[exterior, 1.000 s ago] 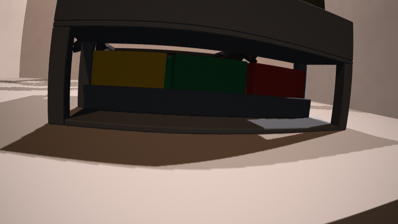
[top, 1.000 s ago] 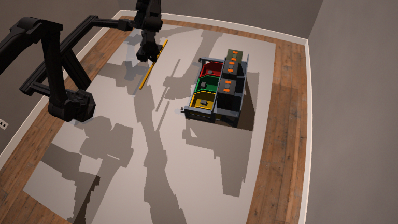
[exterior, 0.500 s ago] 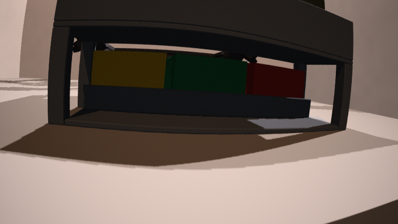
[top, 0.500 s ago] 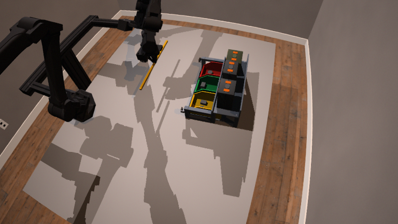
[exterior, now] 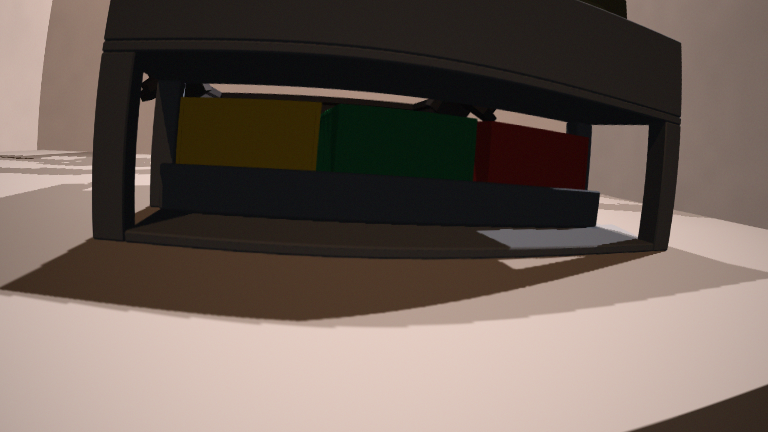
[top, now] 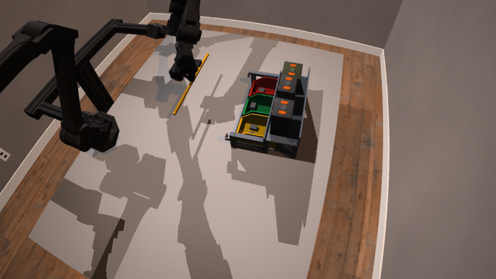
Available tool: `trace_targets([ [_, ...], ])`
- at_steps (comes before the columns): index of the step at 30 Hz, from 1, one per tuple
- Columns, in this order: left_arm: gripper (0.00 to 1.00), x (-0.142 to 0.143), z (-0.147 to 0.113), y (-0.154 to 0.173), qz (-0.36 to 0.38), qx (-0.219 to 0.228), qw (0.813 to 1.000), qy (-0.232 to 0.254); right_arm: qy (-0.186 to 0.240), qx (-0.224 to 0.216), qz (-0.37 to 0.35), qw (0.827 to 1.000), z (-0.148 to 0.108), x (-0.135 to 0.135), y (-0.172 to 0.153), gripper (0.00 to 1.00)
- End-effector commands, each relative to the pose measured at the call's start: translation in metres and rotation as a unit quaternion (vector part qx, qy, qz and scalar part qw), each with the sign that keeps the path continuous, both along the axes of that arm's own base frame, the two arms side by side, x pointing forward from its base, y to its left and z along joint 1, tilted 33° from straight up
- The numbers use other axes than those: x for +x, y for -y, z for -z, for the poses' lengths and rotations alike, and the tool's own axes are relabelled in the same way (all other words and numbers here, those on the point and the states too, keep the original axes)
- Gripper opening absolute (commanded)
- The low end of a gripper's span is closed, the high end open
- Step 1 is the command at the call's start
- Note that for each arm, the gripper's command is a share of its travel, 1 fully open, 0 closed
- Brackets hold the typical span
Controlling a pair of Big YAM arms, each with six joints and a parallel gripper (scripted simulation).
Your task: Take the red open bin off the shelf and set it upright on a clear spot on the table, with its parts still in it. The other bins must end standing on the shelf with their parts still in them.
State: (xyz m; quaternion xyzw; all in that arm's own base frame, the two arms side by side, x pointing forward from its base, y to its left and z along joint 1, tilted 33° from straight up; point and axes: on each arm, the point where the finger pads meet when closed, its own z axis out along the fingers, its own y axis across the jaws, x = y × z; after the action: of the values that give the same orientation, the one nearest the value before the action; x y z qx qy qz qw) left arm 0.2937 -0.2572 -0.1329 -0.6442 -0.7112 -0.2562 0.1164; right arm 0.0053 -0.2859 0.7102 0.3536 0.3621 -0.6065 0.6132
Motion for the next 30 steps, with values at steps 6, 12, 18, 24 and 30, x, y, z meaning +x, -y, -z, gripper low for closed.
trace_targets([
  [6, 0.0, 0.016, 0.003, 0.006, 0.004, -0.02, 1.0, 0.013, 0.003, -0.024, 0.005, 1.0, -0.011, -0.005, -0.016, 1.0],
  [12, 0.0, 0.013, 0.028, -0.016, 0.0, -0.005, 1.0, 0.003, 0.003, -0.024, 0.005, 1.0, -0.011, -0.005, -0.016, 1.0],
  [18, 0.0, 0.024, 0.039, -0.018, 0.0, -0.014, 1.0, 0.011, 0.003, -0.024, 0.005, 1.0, -0.011, -0.005, -0.016, 1.0],
  [24, 0.0, 0.025, 0.043, -0.021, 0.003, -0.019, 1.0, 0.015, 0.003, -0.024, 0.005, 1.0, -0.011, -0.005, -0.016, 1.0],
  [30, 0.0, 0.022, 0.071, -0.042, 0.0, -0.004, 1.0, 0.004, 0.003, -0.024, 0.005, 1.0, -0.011, -0.005, -0.016, 1.0],
])
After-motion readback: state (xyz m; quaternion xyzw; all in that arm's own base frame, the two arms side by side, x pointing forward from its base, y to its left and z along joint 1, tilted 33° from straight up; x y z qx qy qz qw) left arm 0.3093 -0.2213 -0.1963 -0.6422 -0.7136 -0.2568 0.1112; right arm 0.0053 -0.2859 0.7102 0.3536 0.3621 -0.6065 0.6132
